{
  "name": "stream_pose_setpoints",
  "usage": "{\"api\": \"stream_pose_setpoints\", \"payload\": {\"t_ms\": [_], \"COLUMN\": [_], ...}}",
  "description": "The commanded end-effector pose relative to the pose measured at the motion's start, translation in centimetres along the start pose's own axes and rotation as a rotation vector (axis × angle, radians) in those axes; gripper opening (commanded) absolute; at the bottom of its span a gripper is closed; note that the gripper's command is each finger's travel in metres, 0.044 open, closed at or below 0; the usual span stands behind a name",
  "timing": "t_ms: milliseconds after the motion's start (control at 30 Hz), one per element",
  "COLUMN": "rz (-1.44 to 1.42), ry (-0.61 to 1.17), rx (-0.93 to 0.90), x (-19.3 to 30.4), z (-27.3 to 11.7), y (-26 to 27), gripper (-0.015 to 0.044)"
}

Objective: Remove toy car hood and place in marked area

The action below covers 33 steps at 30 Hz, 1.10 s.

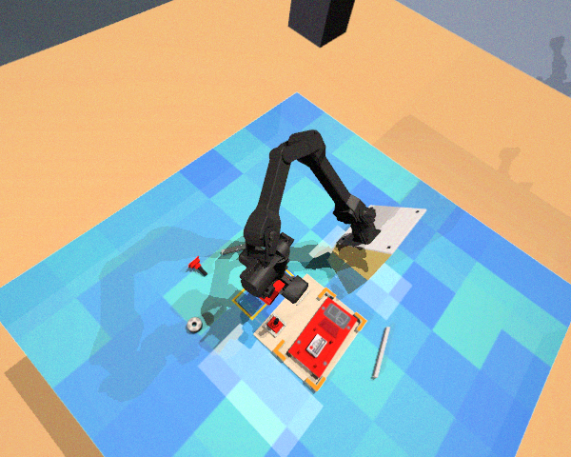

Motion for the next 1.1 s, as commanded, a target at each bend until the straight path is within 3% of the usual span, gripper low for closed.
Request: {"api": "stream_pose_setpoints", "payload": {"t_ms": [0, 1067], "rz": [-0.003, -0.002], "ry": [-0.003, -0.002], "rx": [0.010, 0.011], "x": [0.8, 0.9], "z": [-0.1, 1.9], "y": [-1.9, -2.5], "gripper": [0.0000, 0.0000]}}
Point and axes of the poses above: the point midway between the two fingers, 35 mm back from their tips, its own z axis out along the fingers, its own y axis across the jaws, x = y × z, the point moved 7 cm from there along -z, back along the fingers, and after that the axes turned 7 degrees about z, right-handed, at the moved point
